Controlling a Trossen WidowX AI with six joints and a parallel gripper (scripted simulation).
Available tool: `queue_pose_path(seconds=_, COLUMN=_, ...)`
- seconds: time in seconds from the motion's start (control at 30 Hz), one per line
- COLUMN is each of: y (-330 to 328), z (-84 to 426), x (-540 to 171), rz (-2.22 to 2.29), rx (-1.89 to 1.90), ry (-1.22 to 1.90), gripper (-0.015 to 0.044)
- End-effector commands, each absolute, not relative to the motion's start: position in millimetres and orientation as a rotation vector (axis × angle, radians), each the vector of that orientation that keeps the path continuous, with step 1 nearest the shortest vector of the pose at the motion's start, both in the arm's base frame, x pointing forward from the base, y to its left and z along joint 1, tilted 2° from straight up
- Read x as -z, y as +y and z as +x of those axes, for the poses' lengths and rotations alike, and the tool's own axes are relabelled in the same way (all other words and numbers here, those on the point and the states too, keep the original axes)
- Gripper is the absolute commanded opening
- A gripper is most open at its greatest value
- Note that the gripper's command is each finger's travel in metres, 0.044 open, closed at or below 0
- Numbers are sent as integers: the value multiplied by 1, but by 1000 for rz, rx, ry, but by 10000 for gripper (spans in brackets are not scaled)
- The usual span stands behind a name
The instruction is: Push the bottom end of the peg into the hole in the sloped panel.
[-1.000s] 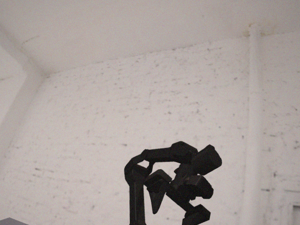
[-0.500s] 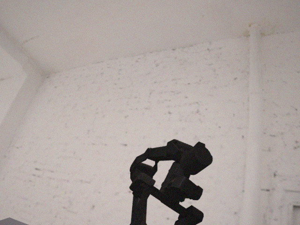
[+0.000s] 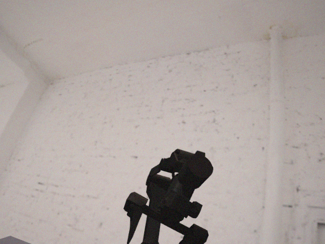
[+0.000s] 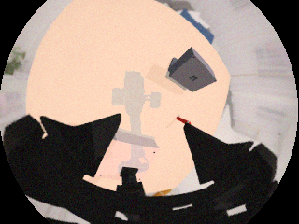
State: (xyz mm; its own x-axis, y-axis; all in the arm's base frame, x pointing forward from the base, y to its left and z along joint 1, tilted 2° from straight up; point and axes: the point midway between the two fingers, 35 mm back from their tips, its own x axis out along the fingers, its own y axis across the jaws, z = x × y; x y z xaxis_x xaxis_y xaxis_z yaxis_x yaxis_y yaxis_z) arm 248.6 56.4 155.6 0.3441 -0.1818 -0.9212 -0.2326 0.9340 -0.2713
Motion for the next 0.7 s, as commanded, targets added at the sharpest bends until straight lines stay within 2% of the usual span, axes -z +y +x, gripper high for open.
queue_pose_path(seconds=0.0, y=48, z=254, x=-152, rz=-337, rx=0, ry=1250, gripper=440)
queue_pose_path(seconds=0.67, y=-2, z=272, x=-131, rz=-112, rx=161, ry=1350, gripper=440)
